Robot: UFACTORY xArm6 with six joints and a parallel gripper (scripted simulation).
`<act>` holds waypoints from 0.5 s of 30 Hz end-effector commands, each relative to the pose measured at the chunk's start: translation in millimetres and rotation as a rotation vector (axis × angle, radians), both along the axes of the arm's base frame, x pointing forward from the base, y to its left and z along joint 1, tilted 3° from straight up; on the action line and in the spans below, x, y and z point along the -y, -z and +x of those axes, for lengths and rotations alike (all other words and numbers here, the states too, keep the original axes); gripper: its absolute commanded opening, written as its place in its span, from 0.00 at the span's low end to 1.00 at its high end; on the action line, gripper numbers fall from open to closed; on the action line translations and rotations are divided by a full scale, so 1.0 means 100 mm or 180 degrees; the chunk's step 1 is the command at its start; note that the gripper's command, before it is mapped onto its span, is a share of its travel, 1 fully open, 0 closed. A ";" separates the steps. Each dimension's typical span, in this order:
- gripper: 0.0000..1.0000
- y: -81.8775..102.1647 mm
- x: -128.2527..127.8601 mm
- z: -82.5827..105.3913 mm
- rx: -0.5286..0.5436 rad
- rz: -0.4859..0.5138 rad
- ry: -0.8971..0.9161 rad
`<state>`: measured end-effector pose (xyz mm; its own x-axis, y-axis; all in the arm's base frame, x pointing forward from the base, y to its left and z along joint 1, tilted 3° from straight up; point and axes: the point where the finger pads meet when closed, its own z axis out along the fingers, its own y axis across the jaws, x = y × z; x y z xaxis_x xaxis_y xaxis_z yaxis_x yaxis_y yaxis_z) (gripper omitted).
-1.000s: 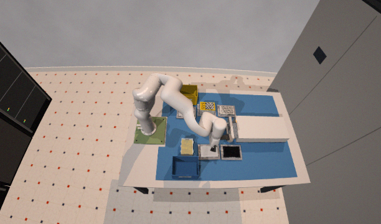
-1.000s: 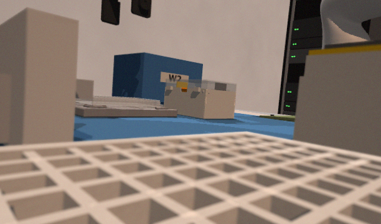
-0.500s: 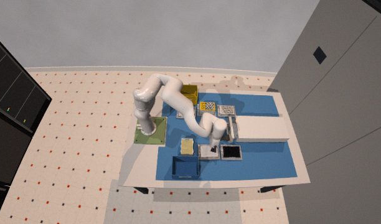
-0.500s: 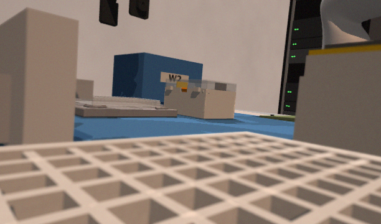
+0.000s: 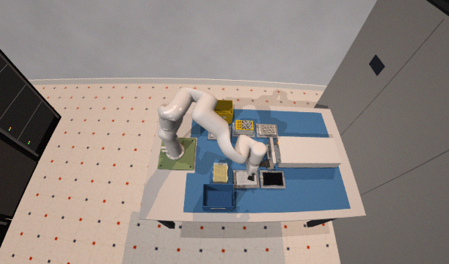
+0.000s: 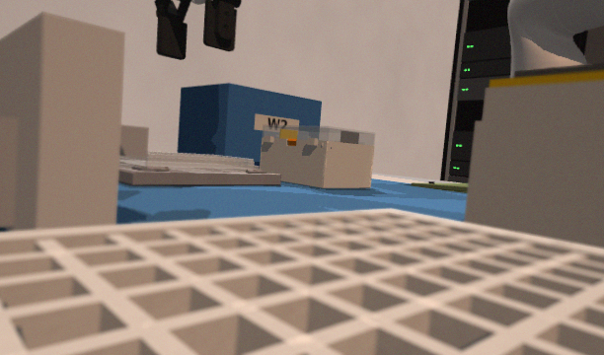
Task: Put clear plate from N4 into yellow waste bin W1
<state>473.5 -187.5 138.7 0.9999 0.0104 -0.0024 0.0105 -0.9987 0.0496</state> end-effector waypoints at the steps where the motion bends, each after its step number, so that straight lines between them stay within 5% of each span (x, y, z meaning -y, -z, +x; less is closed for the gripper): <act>1: 1.00 0.06 0.01 0.01 0.0016 -0.0006 0.0000; 15: 1.00 0.28 0.02 0.02 0.0015 -0.0006 0.0000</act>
<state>473.5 -188.5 117.1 0.9999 0.0104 -0.0023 0.0105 -0.9987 0.0497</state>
